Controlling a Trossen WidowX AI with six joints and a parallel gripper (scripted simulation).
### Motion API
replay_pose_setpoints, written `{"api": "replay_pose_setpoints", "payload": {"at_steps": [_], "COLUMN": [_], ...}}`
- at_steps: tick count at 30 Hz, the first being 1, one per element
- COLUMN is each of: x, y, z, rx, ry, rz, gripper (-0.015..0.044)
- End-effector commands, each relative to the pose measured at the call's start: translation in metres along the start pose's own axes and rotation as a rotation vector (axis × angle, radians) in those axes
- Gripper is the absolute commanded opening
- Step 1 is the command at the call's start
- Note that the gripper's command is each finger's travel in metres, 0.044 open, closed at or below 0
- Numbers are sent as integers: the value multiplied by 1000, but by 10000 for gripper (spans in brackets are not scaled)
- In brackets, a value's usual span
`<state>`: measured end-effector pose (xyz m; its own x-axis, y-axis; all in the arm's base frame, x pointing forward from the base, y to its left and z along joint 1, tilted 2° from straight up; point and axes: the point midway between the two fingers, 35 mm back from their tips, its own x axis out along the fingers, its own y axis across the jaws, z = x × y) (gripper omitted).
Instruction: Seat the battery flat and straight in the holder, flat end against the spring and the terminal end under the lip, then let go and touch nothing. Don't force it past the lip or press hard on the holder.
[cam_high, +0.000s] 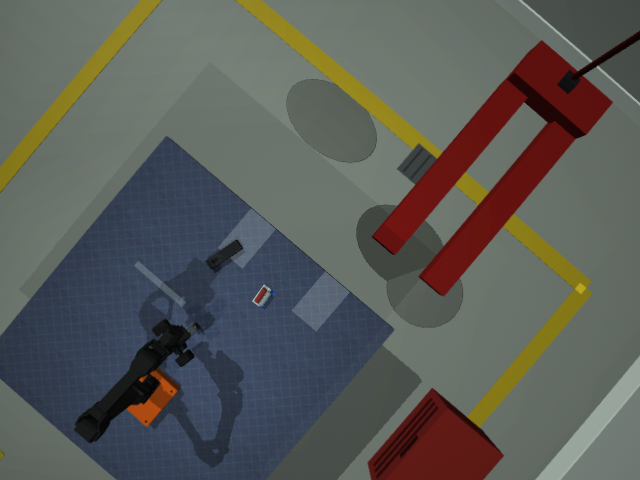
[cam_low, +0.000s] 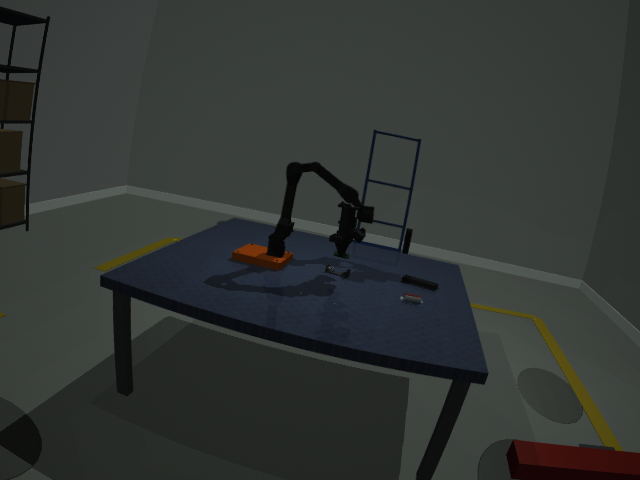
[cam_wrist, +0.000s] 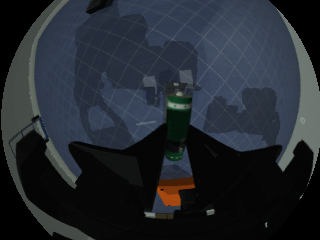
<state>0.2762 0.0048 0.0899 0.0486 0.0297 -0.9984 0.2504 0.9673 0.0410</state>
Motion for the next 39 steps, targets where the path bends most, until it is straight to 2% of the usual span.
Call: {"api": "replay_pose_setpoints", "payload": {"at_steps": [1,18,39], "x": [6,37,46], "y": [0,0,0], "z": [0,2,-1], "rx": [3,-2,-5], "ry": [-33,-233,-354], "rz": [-4,-3,-7], "gripper": [65,65,65]}}
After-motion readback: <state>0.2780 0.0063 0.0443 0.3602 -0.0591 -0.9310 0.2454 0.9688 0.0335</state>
